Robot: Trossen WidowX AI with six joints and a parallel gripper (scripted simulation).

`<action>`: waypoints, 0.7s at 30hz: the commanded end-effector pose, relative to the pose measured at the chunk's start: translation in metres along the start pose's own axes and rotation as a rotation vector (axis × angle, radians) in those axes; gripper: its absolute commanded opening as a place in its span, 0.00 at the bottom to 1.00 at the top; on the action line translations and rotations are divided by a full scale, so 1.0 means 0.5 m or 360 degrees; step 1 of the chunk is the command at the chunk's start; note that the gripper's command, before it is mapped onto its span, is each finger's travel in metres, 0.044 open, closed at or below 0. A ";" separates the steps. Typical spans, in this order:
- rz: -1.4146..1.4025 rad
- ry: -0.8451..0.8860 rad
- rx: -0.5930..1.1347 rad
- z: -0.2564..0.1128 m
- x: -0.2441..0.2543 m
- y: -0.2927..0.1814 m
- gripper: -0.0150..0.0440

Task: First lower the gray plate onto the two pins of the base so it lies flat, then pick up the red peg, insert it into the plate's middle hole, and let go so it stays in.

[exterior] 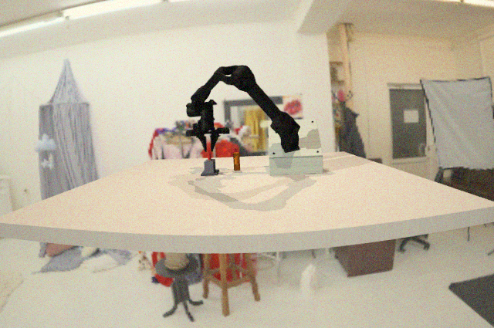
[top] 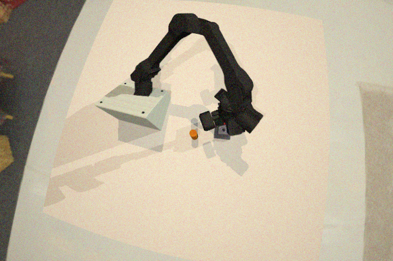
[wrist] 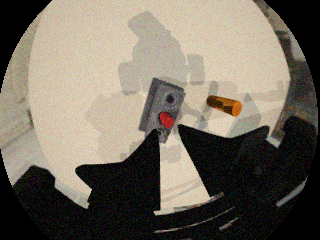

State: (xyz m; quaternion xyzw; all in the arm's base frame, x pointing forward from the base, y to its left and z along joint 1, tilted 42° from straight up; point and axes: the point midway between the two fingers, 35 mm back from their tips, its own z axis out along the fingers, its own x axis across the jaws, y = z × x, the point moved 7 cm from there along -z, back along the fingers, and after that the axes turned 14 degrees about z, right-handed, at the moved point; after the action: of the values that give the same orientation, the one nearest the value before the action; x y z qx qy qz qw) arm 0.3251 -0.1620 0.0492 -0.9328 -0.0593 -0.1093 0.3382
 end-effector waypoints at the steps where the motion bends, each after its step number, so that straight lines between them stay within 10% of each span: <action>1: 0.0000 -0.0001 0.0000 0.000 0.000 0.000 0.51; 21: 0.0014 0.0003 0.0005 -0.019 -0.002 0.000 0.51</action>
State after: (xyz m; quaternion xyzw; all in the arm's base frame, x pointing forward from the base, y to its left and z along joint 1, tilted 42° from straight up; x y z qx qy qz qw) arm 0.3230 -0.1660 0.0538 -0.9323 -0.0535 -0.1072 0.3412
